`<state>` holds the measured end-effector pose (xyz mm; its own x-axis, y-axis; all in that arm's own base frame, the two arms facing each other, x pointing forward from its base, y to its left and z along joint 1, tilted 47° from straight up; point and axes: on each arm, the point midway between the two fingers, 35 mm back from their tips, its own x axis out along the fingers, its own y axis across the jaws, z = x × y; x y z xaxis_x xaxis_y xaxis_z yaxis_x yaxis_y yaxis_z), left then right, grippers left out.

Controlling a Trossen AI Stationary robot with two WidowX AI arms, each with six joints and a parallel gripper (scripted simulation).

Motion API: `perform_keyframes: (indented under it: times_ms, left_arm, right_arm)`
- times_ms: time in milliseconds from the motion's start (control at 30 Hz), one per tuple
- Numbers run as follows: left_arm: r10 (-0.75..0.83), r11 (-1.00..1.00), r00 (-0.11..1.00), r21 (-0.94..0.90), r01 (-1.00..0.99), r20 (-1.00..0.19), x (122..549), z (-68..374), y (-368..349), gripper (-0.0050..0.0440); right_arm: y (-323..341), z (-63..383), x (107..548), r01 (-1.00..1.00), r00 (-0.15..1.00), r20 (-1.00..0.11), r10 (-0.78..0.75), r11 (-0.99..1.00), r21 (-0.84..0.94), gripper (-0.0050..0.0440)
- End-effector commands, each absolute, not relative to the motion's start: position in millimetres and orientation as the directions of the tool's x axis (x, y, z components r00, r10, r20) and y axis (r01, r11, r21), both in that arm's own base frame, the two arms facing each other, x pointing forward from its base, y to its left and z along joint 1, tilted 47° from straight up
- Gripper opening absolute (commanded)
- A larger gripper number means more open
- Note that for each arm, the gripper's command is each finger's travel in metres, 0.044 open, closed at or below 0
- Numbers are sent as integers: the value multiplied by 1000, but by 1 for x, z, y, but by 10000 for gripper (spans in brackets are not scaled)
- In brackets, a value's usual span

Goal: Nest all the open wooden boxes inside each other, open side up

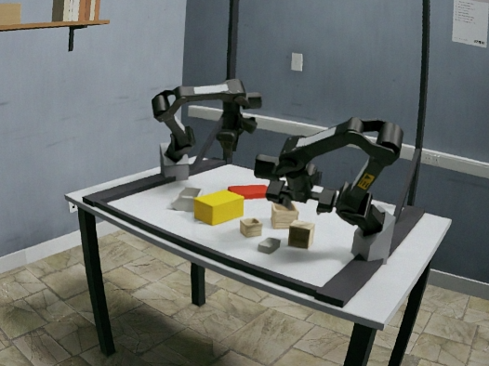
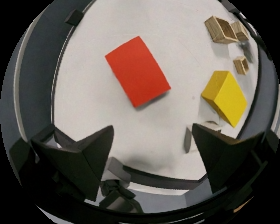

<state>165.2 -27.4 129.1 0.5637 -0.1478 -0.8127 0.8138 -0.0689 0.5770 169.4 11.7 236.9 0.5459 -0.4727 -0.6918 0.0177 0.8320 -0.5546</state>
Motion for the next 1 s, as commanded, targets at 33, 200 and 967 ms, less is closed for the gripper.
perform_keyframes:
  times_ms: [33,200,967]
  left_arm:
    - [-148,-71,551,565,822,-821,179,114,-20,400]
    - [-151,-68,549,563,824,-822,193,96,-7,400]
    - [-155,-61,554,568,821,-818,208,68,17,400]
  right_arm:
    - [12,238,170,21,551,-689,-471,833,-553,400]
    - [12,238,170,21,551,-689,-471,833,-553,400]
    - [12,238,170,21,551,-689,-471,833,-553,400]
